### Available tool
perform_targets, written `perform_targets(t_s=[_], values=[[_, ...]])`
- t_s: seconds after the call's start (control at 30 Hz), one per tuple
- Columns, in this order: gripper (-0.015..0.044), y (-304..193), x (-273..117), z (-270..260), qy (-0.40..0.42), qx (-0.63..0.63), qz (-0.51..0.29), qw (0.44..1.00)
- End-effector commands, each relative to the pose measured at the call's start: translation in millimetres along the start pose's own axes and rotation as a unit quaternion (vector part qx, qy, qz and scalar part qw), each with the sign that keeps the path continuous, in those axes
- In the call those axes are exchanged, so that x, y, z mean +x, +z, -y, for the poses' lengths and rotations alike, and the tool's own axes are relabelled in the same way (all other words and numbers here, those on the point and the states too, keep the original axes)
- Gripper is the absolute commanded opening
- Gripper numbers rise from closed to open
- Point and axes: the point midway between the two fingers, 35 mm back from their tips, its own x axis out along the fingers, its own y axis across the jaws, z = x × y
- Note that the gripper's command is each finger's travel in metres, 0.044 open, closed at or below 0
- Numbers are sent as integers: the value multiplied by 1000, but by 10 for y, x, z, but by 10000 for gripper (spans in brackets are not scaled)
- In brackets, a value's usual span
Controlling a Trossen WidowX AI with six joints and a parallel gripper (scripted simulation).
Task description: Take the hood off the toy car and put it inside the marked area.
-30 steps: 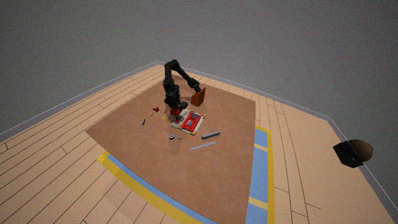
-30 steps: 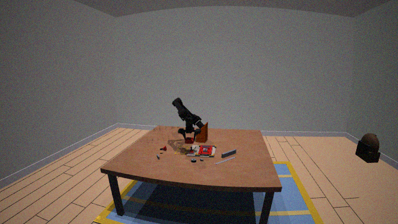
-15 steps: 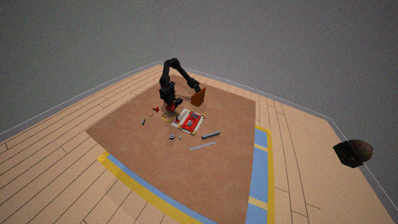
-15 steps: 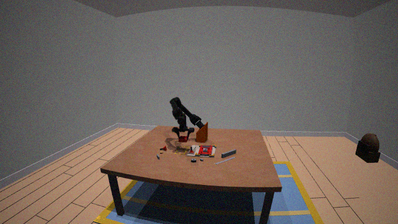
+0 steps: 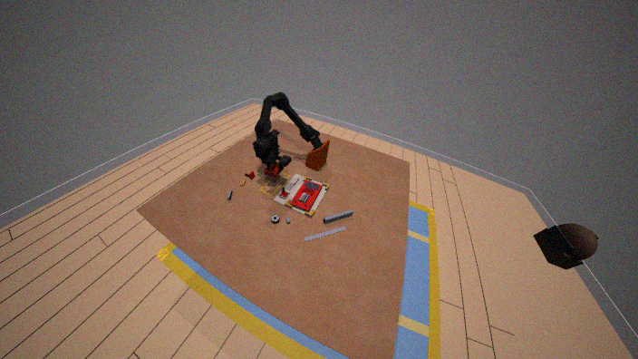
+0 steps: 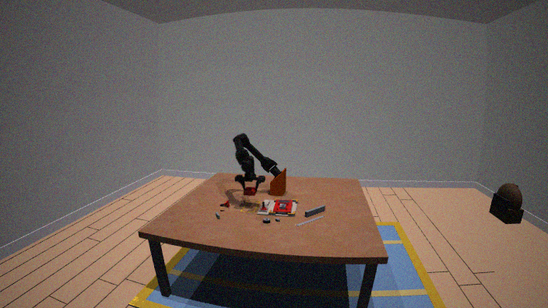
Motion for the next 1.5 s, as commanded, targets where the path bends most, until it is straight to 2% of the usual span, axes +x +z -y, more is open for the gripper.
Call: perform_targets(t_s=[0.0, 1.47], values=[[0, 4, 27, 1, -1, -2, 1, 1000], [0, 22, 357, 0, -1, -2, 1, 1000]])
